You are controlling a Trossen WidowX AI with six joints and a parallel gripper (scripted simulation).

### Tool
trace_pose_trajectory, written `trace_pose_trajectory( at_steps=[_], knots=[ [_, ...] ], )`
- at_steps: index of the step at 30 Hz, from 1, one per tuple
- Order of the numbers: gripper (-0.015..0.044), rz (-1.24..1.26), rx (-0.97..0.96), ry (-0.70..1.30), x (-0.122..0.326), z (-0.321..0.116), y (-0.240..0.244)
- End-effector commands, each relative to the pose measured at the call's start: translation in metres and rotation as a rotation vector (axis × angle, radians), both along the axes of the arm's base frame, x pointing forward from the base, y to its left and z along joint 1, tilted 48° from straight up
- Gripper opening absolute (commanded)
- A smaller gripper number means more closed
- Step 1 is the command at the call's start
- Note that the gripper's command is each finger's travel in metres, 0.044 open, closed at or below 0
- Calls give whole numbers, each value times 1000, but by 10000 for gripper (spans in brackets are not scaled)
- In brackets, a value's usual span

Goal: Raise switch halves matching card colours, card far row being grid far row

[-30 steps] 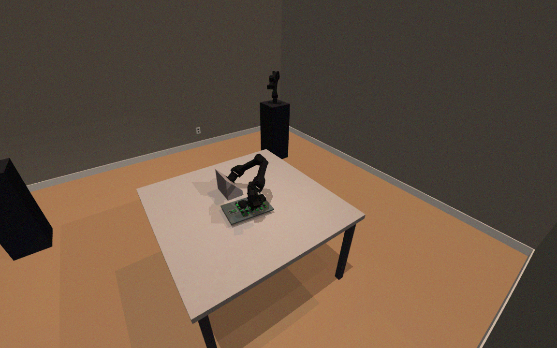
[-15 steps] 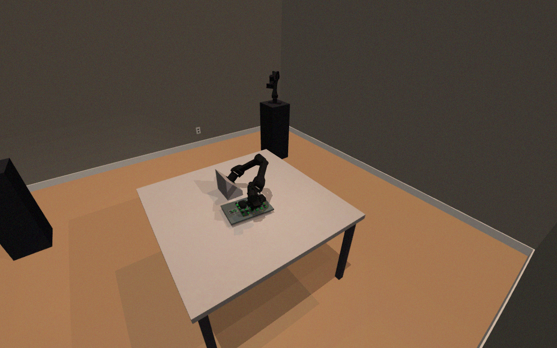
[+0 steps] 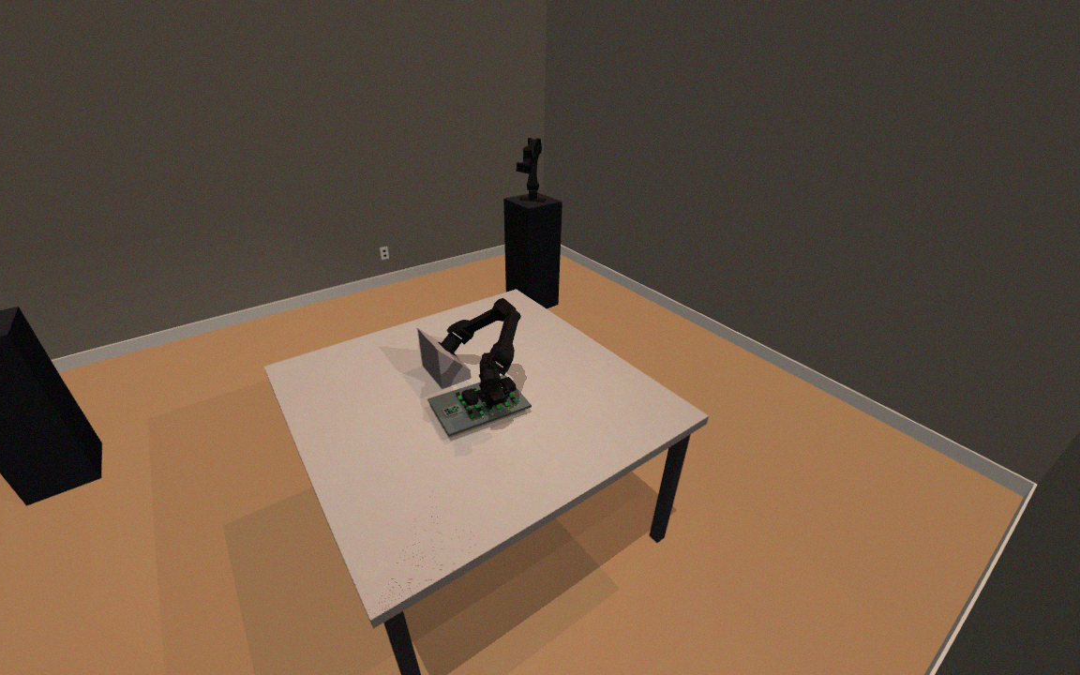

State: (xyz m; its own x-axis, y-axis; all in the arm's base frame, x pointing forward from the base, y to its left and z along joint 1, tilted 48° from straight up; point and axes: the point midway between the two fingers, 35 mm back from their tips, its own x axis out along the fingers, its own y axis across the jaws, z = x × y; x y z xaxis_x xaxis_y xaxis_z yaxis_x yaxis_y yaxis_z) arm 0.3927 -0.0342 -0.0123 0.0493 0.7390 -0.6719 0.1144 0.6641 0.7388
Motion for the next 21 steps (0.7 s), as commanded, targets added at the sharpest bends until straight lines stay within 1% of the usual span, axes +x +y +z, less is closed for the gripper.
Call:
trace_pose_trajectory(
  at_steps=[1,9,11,14,21],
  knots=[
    [0,-3,4,3,0,-1,1],
    [0,-3,4,3,0,-1,2],
    [0,-4,-1,-2,0,8,-9],
    [0,-21,-1,-12,-5,40,-44],
    [0,-22,-1,-13,-10,47,-43]
  ],
)
